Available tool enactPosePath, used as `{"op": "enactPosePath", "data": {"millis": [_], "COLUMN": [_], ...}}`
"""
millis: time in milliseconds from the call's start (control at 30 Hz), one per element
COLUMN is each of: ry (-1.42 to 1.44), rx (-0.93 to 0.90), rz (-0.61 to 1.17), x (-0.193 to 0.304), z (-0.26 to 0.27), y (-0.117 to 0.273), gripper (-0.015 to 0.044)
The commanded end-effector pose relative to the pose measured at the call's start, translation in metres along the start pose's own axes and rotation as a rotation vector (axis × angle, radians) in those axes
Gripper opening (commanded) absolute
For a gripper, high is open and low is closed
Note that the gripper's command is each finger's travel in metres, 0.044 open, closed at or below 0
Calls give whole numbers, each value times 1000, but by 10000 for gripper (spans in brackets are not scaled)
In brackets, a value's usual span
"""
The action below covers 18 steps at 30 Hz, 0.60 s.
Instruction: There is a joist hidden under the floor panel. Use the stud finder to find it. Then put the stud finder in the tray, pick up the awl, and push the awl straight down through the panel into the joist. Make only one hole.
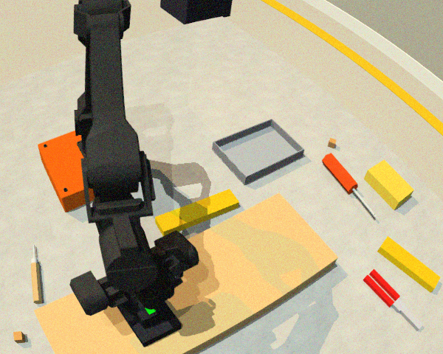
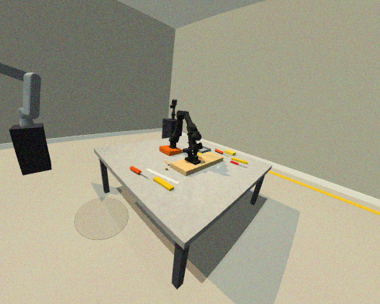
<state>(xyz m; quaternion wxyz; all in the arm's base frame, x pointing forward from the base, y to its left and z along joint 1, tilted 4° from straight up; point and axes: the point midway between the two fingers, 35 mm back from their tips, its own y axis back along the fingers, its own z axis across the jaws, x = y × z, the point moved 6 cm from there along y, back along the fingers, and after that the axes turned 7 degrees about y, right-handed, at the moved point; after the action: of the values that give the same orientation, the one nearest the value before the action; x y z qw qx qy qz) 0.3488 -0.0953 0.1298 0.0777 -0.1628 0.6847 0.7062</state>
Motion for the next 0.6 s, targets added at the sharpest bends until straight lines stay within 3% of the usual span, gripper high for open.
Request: {"op": "enactPosePath", "data": {"millis": [0, 567], "ry": [-1, -3], "rx": [-2, -8], "rz": [2, 1], "x": [-1, -9], "z": [18, 80], "y": [-1, 0], "gripper": [0, 0]}}
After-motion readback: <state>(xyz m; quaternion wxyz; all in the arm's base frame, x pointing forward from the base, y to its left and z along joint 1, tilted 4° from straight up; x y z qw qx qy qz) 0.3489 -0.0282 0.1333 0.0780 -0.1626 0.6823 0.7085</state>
